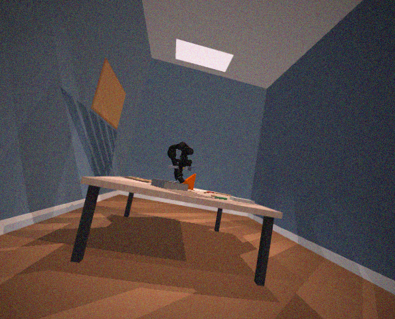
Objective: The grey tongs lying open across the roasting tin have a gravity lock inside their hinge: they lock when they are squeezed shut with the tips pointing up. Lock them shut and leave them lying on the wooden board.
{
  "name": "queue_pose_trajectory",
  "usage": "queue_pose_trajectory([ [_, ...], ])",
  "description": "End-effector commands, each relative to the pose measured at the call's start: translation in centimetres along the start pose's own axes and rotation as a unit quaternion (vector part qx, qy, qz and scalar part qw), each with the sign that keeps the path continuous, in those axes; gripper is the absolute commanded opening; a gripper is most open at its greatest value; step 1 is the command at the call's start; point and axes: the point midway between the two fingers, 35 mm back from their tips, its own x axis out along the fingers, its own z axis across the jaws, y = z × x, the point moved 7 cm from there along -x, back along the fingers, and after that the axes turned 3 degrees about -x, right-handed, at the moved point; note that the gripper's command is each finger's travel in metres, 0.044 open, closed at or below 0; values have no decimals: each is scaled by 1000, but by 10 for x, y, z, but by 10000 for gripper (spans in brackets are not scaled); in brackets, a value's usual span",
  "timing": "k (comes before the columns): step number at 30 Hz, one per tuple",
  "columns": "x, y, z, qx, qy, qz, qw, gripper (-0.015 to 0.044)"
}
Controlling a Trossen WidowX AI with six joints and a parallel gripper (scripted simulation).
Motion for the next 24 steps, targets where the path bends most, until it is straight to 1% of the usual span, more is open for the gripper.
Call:
queue_pose_trajectory([
  [1,0,2,-1,-3,0,0,1000,-150],
  [5,-2,17,-9,-26,2,-2,1000,-150],
  [15,-6,78,-35,-116,12,-5,993,-150],
  [24,-9,132,-46,-191,22,-2,981,-150],
])
